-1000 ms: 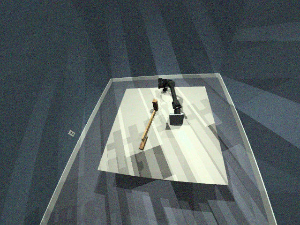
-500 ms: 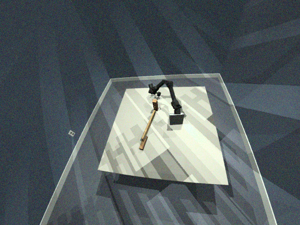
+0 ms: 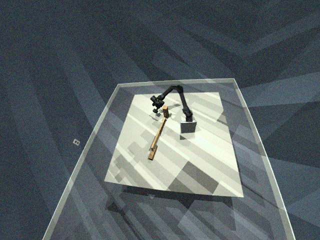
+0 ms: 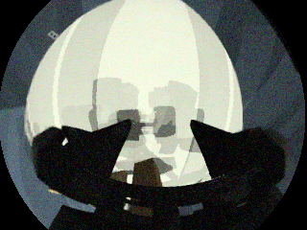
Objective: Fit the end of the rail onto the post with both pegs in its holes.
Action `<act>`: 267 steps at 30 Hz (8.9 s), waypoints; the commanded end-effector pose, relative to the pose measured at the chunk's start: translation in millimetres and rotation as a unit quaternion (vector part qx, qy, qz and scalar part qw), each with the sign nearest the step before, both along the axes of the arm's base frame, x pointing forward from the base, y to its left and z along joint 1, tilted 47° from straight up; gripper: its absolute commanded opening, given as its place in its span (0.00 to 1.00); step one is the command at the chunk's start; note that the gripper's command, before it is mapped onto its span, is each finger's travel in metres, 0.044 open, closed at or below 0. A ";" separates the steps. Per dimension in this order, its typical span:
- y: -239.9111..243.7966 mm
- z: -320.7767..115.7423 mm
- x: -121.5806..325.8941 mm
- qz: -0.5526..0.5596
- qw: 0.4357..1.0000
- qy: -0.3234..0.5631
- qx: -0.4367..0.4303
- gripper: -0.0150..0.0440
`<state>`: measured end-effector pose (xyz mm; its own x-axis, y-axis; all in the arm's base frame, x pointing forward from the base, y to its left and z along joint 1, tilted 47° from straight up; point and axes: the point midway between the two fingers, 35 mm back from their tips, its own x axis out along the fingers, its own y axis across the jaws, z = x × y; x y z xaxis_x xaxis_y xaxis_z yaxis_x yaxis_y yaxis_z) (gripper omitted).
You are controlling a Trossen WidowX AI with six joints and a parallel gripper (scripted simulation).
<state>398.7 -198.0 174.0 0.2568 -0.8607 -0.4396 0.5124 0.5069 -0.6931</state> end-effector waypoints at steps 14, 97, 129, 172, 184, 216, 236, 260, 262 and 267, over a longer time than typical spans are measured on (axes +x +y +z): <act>158.7 -124.0 -86.1 0.440 0.596 0.665 -0.092 1.00; 110.7 -173.1 -77.4 0.448 0.574 0.679 -0.096 0.25; 117.9 -164.7 -77.5 0.448 0.574 0.679 -0.096 0.25; 133.4 -149.5 -78.2 0.448 0.574 0.678 -0.095 0.25; 137.7 -145.5 -79.2 0.449 0.574 0.678 -0.095 0.25; 140.6 -142.9 -80.2 0.449 0.574 0.678 -0.095 0.25; 142.1 -142.1 -83.0 0.449 0.574 0.678 -0.095 0.25; 140.8 -143.6 -83.9 0.449 0.574 0.678 -0.095 0.25; 141.0 -143.4 -83.9 0.449 0.574 0.678 -0.095 0.25; 141.7 -142.8 -84.1 0.449 0.574 0.678 -0.095 0.25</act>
<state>314.8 -58.2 30.4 0.1636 -0.7160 -0.6786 -0.9728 -0.0026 -0.2318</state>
